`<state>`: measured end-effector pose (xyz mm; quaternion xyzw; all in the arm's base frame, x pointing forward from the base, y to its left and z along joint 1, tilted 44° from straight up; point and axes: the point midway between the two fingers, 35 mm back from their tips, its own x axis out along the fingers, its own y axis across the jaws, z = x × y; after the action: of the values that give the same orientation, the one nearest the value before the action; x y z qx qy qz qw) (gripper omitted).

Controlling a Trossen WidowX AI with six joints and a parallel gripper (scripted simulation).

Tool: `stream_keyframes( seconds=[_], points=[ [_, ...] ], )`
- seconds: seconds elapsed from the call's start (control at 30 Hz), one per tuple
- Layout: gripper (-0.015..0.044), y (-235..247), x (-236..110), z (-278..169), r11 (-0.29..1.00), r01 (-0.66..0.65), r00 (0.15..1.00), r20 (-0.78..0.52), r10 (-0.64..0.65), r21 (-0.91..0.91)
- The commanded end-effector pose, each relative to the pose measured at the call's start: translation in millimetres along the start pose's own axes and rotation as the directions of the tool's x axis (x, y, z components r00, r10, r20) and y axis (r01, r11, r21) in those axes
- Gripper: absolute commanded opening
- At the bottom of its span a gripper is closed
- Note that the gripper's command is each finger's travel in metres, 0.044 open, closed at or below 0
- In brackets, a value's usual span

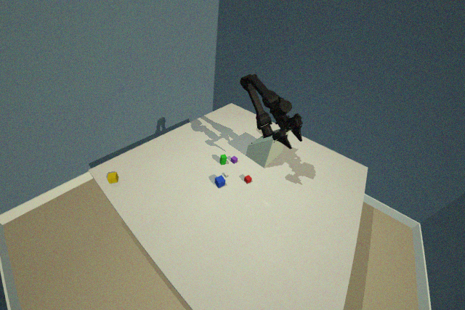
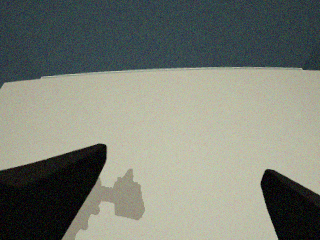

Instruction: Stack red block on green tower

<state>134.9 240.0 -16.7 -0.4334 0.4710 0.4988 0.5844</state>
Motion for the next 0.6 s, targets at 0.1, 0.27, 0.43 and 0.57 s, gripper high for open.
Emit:
stream_keyframes(
  seconds=[0.1,0.27,0.43,0.57],
  points=[
    [0.044,-57,17,-38,0.888,0.19,0.97,-0.218,-0.105,0.419],
    [0.044,-94,26,-75,0.67,0.38,0.909,-0.391,-0.142,0.638],
    [0.044,-125,31,-117,0.385,0.563,0.819,-0.556,-0.144,0.731],
    [0.044,-144,32,-154,0.14,0.684,0.729,-0.673,-0.123,0.716]
  ],
)
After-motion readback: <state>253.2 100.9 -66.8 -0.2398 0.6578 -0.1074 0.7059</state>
